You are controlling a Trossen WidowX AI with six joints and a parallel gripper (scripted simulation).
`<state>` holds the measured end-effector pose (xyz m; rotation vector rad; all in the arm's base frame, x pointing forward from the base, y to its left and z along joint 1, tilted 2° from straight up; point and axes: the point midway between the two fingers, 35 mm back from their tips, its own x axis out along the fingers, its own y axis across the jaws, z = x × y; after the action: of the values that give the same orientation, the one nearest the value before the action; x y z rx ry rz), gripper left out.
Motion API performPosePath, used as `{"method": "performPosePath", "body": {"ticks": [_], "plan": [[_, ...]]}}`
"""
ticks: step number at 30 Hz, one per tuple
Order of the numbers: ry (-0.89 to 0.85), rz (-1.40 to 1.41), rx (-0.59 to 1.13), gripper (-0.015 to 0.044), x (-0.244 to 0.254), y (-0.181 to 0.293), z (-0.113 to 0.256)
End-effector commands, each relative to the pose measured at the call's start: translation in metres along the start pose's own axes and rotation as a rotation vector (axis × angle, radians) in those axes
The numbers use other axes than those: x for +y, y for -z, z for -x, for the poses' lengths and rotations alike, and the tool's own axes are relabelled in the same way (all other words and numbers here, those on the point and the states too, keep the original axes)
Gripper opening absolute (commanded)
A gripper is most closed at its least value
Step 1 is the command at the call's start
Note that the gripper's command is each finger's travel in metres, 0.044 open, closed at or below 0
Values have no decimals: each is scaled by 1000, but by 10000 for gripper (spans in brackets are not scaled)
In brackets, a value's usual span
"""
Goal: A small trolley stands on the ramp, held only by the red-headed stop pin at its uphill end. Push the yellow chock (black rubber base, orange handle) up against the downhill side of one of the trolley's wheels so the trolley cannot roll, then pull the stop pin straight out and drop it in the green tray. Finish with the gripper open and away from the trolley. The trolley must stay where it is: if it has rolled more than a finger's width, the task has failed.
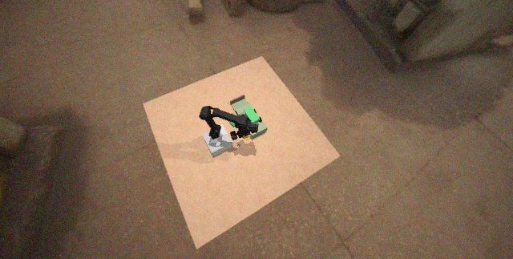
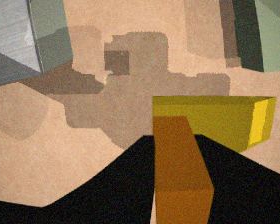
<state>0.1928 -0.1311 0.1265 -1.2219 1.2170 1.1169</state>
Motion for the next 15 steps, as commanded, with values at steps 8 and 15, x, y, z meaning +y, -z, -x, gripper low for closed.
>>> {"method": "performPosePath", "body": {"ticks": [8, 15], "plan": [[-2, -386, 0, 0, 0, 0, 0], [-2, -496, 0, 0, 0, 0, 0]]}}
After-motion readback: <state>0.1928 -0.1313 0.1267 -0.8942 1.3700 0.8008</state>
